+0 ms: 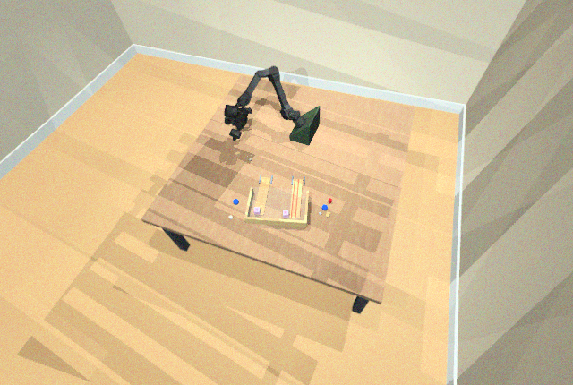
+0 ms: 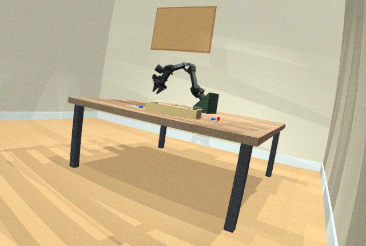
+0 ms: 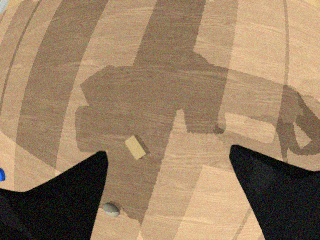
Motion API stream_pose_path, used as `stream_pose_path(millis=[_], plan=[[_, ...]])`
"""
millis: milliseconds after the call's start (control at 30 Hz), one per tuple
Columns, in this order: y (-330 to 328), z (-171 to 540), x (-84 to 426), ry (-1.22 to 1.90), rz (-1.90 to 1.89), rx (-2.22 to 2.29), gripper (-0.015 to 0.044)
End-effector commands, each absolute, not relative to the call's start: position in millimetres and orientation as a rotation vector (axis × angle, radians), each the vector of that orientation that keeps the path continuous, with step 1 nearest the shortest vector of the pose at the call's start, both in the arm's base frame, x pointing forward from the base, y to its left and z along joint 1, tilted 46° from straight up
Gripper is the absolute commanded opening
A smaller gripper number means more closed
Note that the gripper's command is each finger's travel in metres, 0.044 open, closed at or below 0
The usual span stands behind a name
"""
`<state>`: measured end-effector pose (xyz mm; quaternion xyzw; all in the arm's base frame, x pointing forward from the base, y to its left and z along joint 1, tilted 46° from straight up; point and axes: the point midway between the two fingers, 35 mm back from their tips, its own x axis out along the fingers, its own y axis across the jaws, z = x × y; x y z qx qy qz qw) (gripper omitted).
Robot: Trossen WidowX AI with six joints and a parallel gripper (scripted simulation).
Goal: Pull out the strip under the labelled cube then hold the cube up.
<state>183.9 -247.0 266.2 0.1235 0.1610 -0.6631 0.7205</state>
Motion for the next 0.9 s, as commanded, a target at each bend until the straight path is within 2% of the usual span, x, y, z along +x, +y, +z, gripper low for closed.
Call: stream_pose_path(millis=[0,200,367,633,867], plan=[[-220.7,234.2,236.4,0.473,-1.293,0.136,0.04],[-154.9,181.9,302.9,0.604,-1.008,-0.105,0.04],[-85.8,138.3,334.6,0.668,-0.768,-0.32,0.04],[29.5,72.5,336.7,0.689,-0.387,-0.685,0.04],[42.9,64.9,333.2,0.684,-0.34,-0.731,0.04]])
